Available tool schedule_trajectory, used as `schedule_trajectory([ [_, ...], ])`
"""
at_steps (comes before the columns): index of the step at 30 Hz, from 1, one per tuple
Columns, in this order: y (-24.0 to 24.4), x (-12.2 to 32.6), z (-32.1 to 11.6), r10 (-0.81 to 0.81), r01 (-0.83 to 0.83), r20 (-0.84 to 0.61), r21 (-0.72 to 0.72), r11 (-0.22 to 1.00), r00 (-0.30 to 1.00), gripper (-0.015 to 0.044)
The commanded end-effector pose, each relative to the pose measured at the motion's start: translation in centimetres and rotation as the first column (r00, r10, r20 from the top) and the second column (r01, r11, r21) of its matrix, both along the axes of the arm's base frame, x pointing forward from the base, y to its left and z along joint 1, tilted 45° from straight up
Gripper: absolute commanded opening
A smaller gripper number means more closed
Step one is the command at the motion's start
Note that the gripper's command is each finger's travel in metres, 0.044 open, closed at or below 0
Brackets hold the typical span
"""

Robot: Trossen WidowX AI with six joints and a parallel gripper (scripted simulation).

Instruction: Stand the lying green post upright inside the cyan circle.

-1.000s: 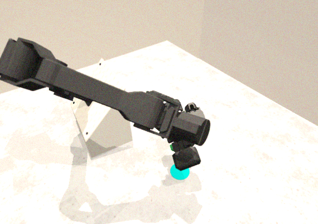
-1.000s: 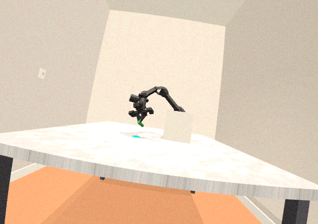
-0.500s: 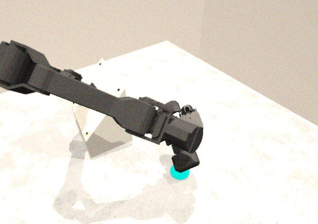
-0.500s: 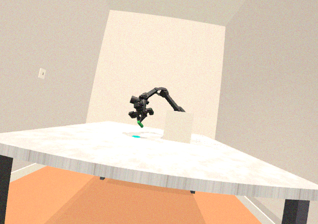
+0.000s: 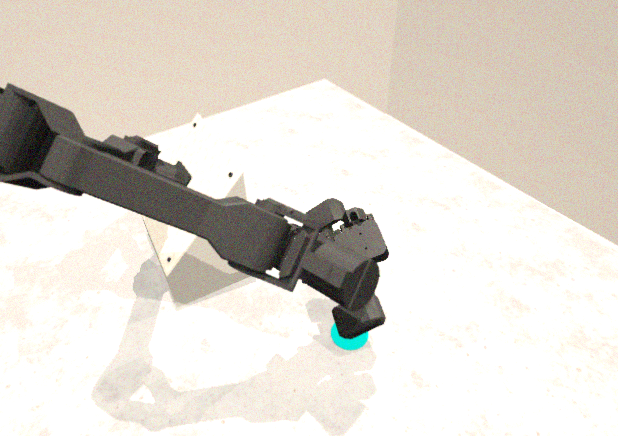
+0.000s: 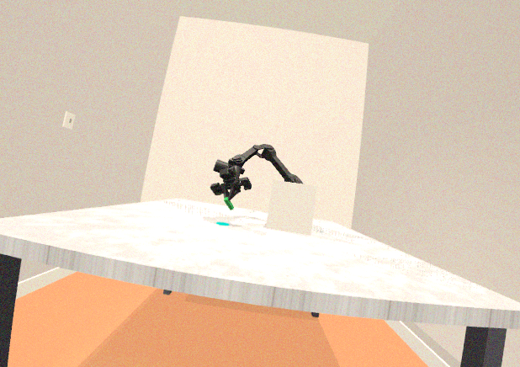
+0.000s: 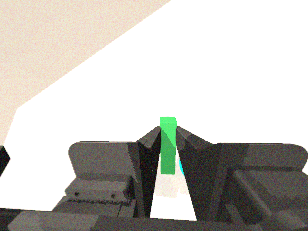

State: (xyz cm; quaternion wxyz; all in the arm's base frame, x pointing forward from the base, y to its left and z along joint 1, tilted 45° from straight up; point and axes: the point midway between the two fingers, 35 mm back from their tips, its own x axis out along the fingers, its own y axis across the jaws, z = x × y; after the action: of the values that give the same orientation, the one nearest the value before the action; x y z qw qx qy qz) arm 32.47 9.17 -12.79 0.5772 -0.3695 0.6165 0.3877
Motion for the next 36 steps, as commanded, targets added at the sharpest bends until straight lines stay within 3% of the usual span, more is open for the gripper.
schedule_trajectory([
  [1, 0.14, 0.09, 0.22, 0.010, -0.011, 0.015, 0.034, 0.999, 1.000, 0.0023],
  [36, -0.15, 0.28, 1.07, 0.032, -0.069, 0.145, 0.262, 0.963, 0.989, 0.0023],
])
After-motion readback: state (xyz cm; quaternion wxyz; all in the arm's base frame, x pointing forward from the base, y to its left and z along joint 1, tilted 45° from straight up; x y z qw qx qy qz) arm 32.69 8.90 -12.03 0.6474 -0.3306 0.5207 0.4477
